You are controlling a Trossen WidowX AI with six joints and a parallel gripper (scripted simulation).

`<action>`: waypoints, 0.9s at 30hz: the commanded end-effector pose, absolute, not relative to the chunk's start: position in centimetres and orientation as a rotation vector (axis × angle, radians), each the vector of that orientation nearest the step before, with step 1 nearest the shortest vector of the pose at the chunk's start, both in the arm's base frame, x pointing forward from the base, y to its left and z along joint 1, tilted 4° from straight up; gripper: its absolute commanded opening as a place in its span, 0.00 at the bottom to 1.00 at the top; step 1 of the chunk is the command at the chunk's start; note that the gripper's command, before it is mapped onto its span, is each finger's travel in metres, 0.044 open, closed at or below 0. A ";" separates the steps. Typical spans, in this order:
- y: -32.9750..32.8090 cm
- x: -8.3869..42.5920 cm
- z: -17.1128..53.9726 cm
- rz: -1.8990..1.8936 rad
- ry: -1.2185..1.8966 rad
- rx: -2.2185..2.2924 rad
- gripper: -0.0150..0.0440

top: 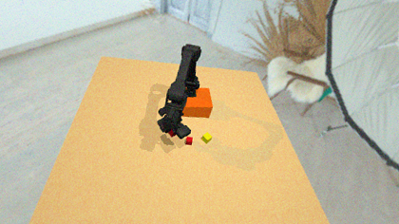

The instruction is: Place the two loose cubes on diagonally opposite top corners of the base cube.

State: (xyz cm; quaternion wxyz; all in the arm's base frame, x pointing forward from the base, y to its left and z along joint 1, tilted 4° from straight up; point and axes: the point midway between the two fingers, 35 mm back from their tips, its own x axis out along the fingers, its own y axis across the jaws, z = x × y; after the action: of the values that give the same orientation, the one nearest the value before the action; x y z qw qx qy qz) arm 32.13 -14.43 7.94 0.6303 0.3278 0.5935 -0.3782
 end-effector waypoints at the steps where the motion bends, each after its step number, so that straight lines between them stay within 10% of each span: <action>1: -13.1 32.5 7.6 -0.822 1.379 0.714 0.43; 27: -5.0 33.9 5.5 -0.562 1.473 0.460 0.43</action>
State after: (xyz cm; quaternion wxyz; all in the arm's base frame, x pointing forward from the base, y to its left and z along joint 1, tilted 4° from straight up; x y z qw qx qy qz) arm 33.94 -6.05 5.83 0.6782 0.2175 0.6494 -0.2666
